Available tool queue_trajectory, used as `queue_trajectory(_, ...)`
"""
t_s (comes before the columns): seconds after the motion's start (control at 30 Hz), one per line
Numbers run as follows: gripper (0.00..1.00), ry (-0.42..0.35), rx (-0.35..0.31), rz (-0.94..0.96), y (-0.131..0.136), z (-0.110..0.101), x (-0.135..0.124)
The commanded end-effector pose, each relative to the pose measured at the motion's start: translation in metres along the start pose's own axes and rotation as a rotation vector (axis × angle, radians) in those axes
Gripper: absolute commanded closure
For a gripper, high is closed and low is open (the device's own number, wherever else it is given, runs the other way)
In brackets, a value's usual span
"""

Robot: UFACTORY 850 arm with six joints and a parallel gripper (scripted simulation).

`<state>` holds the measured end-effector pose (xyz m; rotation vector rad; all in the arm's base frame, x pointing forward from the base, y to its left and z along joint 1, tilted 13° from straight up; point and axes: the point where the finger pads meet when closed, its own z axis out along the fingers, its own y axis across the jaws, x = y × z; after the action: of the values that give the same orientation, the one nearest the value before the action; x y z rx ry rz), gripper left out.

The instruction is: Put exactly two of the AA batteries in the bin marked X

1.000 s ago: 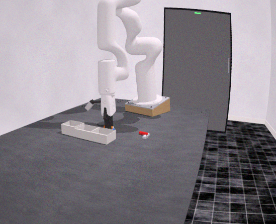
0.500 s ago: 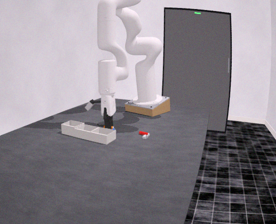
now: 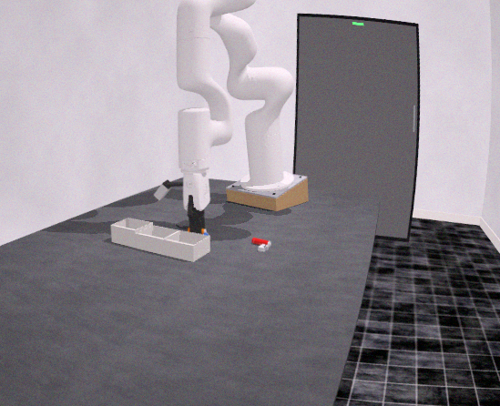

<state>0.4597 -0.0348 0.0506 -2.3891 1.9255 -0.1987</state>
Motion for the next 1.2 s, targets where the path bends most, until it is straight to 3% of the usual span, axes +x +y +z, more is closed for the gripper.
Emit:
queue_trajectory(0.0, 0.72, 0.044, 0.063, 0.001, -0.0003, 0.0, 0.0)
queue_trajectory(0.3, 0.72, 0.044, 0.063, 0.001, -0.0003, 0.0, 0.0)
queue_trajectory(0.33, 1.0, 0.044, 0.063, 0.001, -0.0003, 0.0, 0.0)
queue_trajectory(1.17, 1.0, 0.044, 0.063, 0.001, -0.0003, 0.0, 0.0)
